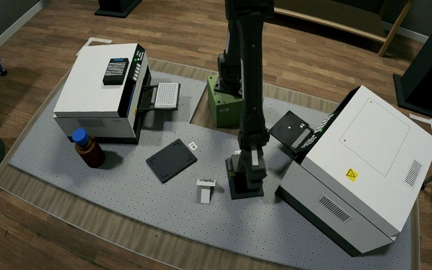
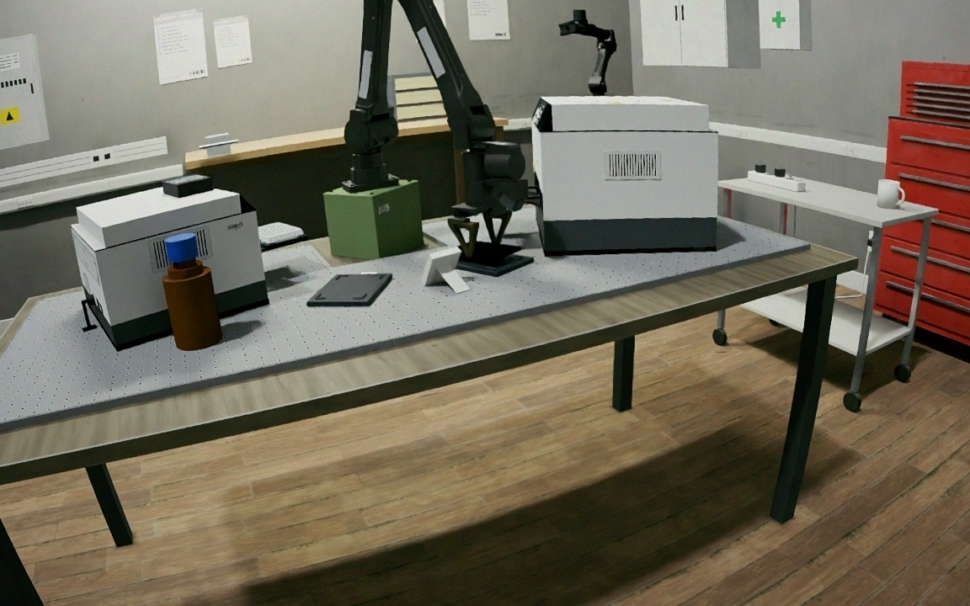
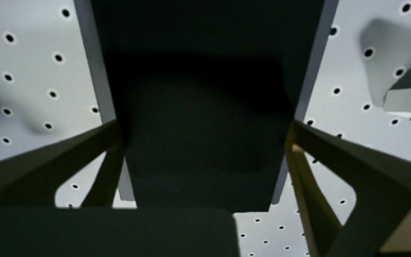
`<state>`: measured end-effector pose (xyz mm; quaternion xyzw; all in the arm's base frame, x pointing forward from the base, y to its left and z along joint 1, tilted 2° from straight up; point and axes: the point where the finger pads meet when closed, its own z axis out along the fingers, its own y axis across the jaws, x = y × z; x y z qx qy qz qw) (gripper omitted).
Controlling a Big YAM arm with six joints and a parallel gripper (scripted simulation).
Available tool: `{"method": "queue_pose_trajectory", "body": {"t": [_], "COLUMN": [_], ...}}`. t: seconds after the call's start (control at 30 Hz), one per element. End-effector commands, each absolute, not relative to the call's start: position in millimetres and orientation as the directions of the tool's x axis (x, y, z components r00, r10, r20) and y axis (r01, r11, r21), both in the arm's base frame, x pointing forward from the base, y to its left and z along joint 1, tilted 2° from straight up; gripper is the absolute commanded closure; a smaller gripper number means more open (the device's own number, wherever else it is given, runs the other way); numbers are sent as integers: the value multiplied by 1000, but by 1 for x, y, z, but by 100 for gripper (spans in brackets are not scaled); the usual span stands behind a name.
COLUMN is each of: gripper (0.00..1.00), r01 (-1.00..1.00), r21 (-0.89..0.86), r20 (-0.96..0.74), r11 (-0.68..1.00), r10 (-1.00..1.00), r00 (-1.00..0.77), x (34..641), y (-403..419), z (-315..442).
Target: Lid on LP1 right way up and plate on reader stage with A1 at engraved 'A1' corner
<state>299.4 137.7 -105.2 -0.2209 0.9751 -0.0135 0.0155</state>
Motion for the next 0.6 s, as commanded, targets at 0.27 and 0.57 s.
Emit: {"method": "queue_pose_trajectory", "body": {"t": [0.27,0.57], "gripper": [15,15], "r01": [-433,-432], "r21": [-35,-35], "r20": [-42,-46], "r11": [901,901], "r10": [-434,-434], "r00": [-900,-900], "x": [308,309], "y": [146,147], "z": [-110,-111]}}
